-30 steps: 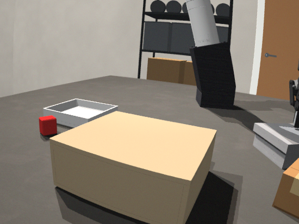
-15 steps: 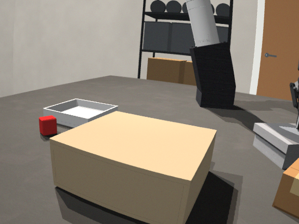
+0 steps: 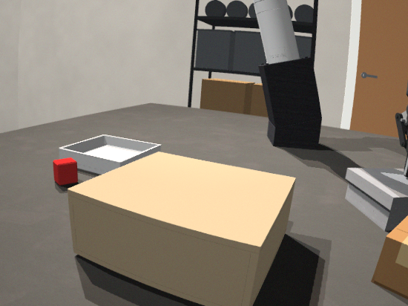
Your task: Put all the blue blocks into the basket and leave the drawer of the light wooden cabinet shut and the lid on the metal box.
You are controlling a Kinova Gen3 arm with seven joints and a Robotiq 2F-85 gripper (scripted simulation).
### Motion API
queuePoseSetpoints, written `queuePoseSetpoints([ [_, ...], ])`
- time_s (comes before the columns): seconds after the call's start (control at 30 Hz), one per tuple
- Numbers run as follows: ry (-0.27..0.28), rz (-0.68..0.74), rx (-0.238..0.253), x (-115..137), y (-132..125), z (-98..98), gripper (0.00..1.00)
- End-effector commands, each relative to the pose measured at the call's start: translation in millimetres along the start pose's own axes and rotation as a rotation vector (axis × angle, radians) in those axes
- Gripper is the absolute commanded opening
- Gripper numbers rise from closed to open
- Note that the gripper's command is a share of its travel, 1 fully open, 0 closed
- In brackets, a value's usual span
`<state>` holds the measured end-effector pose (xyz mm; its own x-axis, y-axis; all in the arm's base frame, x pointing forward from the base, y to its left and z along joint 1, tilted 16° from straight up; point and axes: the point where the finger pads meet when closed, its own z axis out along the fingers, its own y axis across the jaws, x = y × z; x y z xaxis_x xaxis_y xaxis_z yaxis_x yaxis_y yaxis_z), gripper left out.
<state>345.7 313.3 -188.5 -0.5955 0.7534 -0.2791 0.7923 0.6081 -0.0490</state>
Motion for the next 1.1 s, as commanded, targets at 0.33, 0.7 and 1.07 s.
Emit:
queuePoseSetpoints([
  [0.33,0.000,0.000,-0.001,0.1,0.6,-0.9,0.10],
  [0.7,0.000,0.000,-0.001,0.1,0.6,-8.5,0.10],
  [1.07,0.000,0.000,-0.001,0.1,0.5,-30.0,0.10],
])
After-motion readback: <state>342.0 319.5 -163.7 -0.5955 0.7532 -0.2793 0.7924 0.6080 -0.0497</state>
